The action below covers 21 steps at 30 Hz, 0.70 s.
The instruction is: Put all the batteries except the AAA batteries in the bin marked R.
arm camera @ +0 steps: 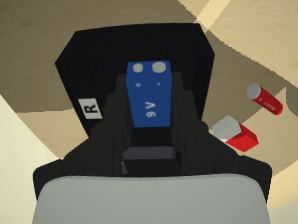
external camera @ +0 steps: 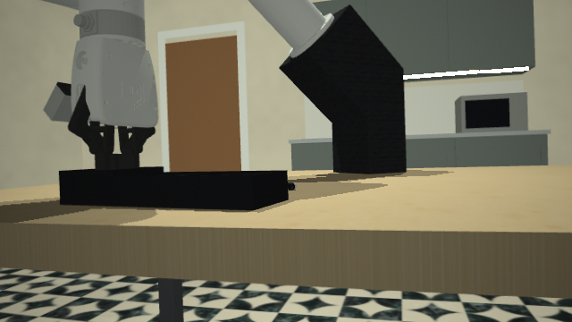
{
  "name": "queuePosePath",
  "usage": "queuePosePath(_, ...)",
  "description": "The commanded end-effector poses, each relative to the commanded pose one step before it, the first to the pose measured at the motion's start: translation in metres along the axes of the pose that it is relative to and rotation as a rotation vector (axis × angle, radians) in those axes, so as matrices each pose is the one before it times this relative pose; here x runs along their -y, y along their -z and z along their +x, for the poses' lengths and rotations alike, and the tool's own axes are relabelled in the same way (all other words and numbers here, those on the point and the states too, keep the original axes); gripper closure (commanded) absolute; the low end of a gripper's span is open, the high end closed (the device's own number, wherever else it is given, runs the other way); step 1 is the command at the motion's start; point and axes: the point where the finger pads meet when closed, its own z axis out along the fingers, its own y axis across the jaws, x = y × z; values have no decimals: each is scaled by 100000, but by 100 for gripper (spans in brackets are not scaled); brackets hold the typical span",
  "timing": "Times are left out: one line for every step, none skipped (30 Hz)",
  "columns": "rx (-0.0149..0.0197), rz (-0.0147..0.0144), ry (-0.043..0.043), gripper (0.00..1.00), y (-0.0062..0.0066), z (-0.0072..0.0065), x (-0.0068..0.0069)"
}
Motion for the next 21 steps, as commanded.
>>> queuePosePath(25, 215, -20, 67, 52, -1, 94)
queuePosePath(0, 0, 0, 67, 0, 0, 0)
queuePosePath(0, 0, 0, 67, 0, 0, 0)
queuePosePath(0, 0, 0, 67, 0, 0, 0)
queuePosePath(0, 0, 0, 67, 0, 0, 0)
queuePosePath(0, 0, 0, 67, 0, 0, 0)
queuePosePath(0, 0, 0, 67, 0, 0, 0)
queuePosePath(4, 11, -1, 67, 6, 0, 6)
queuePosePath(-1, -2, 0, 67, -1, 0, -1)
queuePosePath(0, -1, 0, 67, 0, 0, 0)
queuePosePath(0, 1, 0, 67, 1, 0, 1)
queuePosePath(0, 2, 0, 67, 1, 0, 1)
queuePosePath(0, 1, 0, 67, 0, 0, 1)
queuePosePath(0, 1, 0, 67, 0, 0, 0)
queuePosePath(0, 0, 0, 67, 0, 0, 0)
queuePosePath(0, 0, 0, 67, 0, 0, 0)
queuePosePath(0, 0, 0, 67, 0, 0, 0)
queuePosePath(-3, -13, 1, 67, 126, -1, -8)
queuePosePath(0, 1, 0, 67, 132, 0, -1)
queuePosePath(0, 1, 0, 67, 132, 0, -1)
queuePosePath(0, 1, 0, 67, 133, 0, 0)
